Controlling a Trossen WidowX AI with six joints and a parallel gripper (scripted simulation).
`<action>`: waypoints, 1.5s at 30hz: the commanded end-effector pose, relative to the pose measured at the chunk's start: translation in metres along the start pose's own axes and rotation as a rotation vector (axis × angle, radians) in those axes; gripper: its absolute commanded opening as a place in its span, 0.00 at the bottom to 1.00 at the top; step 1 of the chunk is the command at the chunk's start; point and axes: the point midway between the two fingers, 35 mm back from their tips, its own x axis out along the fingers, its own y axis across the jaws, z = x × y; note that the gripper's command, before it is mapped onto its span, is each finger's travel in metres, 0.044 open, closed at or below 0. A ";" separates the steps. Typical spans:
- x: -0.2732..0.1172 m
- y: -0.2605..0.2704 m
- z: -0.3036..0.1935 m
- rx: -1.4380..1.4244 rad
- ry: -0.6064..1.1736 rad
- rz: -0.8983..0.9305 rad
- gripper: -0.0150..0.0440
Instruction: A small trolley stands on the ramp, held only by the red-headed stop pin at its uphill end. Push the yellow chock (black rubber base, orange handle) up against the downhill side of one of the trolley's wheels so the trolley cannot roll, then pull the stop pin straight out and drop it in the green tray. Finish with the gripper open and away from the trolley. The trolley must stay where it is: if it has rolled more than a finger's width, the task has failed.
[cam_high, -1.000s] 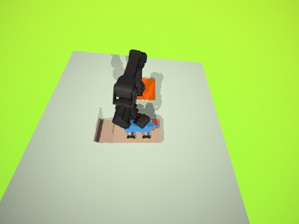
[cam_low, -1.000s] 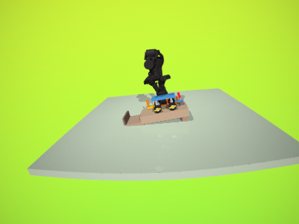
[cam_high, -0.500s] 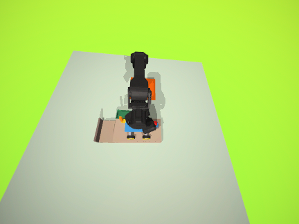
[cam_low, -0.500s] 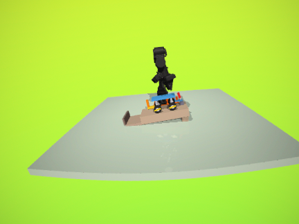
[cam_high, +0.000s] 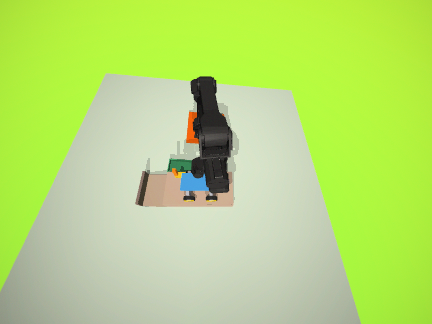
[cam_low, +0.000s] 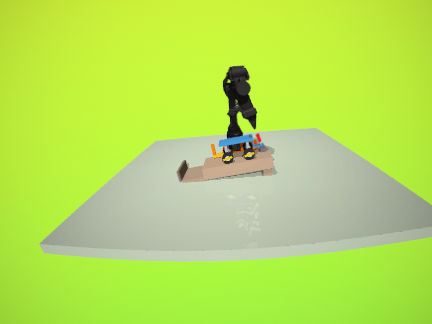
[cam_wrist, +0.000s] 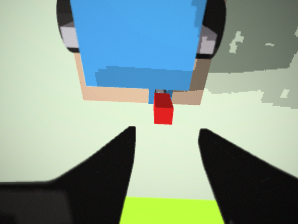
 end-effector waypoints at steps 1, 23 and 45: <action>0.000 0.000 -0.002 0.011 0.006 -0.001 0.58; 0.030 0.000 -0.002 0.011 0.006 0.000 0.58; 0.062 0.000 -0.002 0.011 0.007 0.000 0.58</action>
